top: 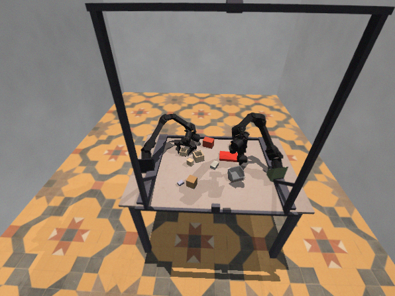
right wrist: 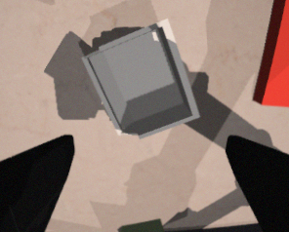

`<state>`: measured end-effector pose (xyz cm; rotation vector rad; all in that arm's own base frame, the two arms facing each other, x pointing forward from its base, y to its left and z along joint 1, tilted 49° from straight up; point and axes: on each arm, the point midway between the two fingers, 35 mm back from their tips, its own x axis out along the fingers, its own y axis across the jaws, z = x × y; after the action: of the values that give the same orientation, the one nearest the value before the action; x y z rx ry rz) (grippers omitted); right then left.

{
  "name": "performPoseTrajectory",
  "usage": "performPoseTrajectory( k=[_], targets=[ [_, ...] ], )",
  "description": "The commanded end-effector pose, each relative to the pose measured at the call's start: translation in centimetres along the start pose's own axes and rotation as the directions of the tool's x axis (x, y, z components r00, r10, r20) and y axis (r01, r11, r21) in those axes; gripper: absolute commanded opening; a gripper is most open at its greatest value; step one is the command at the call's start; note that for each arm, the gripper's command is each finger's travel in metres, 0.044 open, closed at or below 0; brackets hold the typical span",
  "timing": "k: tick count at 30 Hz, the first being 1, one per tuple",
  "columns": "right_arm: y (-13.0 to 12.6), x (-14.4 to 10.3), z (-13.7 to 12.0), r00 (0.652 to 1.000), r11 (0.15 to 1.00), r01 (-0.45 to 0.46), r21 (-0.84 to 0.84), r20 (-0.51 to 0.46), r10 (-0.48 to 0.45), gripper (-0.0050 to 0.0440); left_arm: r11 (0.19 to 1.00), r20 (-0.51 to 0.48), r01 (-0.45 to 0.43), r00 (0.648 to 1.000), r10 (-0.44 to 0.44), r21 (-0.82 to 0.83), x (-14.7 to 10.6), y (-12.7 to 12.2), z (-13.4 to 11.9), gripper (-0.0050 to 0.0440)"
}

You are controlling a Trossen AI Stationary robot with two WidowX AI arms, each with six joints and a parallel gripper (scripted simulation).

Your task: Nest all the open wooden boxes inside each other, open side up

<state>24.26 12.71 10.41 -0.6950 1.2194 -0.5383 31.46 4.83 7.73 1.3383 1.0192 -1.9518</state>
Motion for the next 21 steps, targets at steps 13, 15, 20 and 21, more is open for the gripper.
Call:
performPoseTrajectory(
  k=[13, 15, 20, 21],
  targets=[
    [0.0, -0.3, 0.2, 1.000, 1.000, -0.005, 0.010, 0.009, 0.005, 0.0400, 1.000, -0.254, -0.011, 0.967, 0.012, 0.007, -1.4, 0.0, 1.9, 0.0400],
    [0.0, -0.3, 0.2, 1.000, 1.000, -0.005, 0.010, 0.009, 0.005, 0.0400, 1.000, -0.273, -0.012, 0.962, 0.014, 0.007, -1.4, 0.0, 2.0, 0.0400],
    [0.0, -0.3, 0.2, 1.000, 1.000, -0.005, 0.010, 0.009, 0.005, 0.0400, 1.000, -0.369, -0.004, 0.929, 0.007, 0.007, -1.6, 0.0, 2.8, 0.0400],
    [0.0, -0.3, 0.2, 1.000, 1.000, -0.005, 0.010, 0.009, 0.005, 0.0400, 1.000, -0.369, -0.004, 0.929, 0.007, 0.007, -1.6, 0.0, 2.8, 0.0400]
  ],
)
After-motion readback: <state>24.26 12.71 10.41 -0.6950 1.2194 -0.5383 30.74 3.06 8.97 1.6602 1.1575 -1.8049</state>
